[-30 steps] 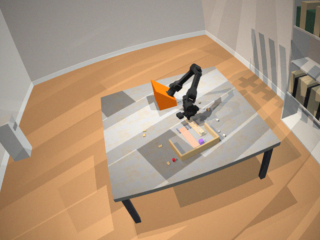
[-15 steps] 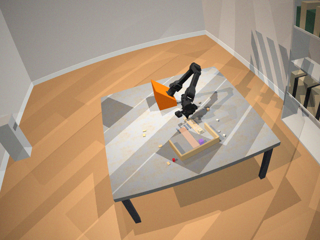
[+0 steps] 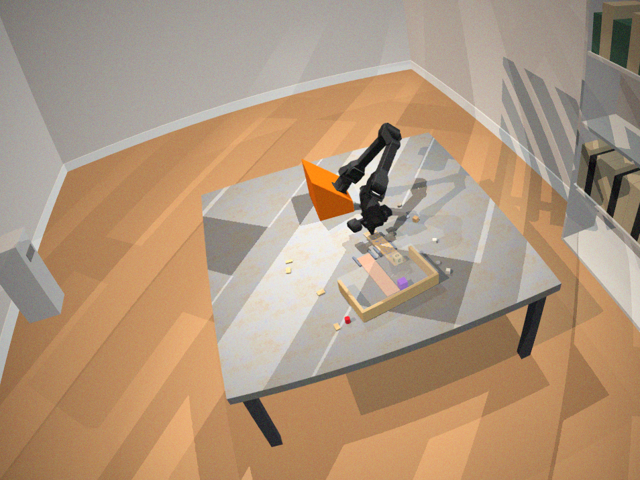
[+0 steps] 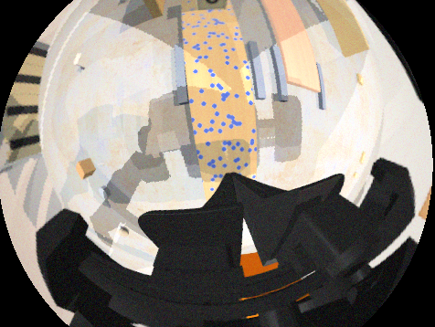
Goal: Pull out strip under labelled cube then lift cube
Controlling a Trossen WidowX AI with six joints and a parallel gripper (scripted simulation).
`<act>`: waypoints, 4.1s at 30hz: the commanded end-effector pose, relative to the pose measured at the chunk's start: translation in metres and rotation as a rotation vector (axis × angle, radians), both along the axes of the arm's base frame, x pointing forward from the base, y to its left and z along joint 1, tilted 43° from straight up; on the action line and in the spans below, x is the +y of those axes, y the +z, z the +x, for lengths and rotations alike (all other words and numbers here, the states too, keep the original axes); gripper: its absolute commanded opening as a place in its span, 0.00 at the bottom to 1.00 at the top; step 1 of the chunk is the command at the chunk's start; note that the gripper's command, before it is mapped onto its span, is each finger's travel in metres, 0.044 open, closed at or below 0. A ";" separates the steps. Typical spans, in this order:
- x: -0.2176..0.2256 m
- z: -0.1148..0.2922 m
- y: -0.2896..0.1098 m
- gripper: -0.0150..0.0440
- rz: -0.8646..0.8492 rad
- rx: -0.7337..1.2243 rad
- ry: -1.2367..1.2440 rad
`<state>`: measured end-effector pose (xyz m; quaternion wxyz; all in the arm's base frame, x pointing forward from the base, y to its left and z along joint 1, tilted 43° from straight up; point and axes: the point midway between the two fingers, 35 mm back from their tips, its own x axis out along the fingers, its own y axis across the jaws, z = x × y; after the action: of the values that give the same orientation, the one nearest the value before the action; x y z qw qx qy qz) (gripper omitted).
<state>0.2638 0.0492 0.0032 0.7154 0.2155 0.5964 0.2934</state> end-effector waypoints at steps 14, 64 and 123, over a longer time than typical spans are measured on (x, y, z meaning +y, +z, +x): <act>0.002 -0.031 -0.008 0.25 0.002 0.019 0.012; -0.029 -0.051 0.021 0.30 -0.001 0.020 0.012; -0.038 0.143 0.069 1.00 -0.001 0.010 0.010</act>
<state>0.3997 0.0113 0.0687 0.7114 0.2093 0.6017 0.2967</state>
